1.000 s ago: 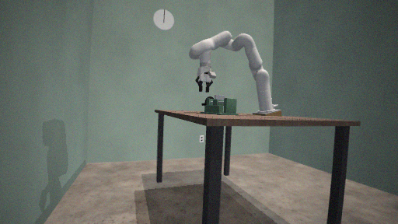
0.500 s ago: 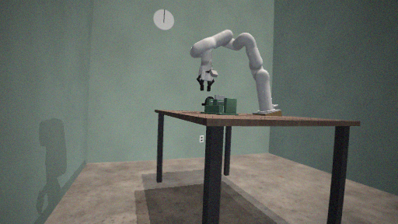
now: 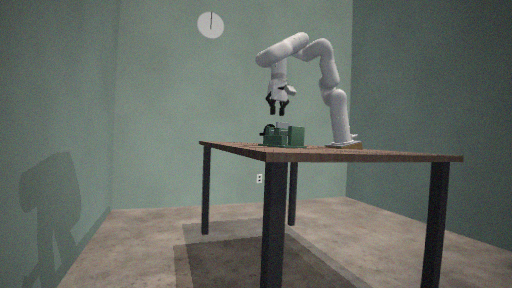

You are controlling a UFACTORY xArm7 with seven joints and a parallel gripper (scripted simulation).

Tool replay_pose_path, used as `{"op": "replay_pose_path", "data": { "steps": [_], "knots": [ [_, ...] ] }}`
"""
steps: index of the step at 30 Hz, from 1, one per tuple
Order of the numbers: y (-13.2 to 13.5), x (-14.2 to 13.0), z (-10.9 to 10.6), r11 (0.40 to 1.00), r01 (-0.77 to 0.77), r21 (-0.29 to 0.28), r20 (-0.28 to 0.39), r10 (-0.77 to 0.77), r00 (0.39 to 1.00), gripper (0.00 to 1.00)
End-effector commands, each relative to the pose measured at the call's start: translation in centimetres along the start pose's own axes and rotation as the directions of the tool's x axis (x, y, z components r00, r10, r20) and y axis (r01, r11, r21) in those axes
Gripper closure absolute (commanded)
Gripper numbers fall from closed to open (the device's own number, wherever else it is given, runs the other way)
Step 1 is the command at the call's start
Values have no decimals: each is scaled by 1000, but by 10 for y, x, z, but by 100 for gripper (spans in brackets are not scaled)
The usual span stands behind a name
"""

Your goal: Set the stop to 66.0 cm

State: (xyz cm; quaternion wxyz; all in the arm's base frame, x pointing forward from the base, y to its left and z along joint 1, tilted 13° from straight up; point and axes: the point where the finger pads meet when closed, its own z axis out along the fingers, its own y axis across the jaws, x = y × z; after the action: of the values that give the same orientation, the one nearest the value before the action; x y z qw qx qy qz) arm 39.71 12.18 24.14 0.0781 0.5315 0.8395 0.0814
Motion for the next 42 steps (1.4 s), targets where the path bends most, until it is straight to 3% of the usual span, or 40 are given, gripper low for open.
{"op": "replay_pose_path", "data": {
  "steps": [1, 3, 5, 11, 16, 42],
  "knots": [
    [8, 45, 0, 1000, -10, 3, 13, 10, 1000, 43],
    [11, 68, 0, 1000, -10, 3, 13, 10, 1000, 43],
    [11, 68, 0, 1000, -10, 3, 13, 10, 1000, 43],
    [17, 123, 1, 1000, -10, 3, 13, 10, 1000, 43],
    [20, 146, 1, 1000, -10, 3, 13, 10, 1000, 43],
    [20, 150, 2, 1000, -10, 3, 13, 10, 1000, 43]
  ]
}}
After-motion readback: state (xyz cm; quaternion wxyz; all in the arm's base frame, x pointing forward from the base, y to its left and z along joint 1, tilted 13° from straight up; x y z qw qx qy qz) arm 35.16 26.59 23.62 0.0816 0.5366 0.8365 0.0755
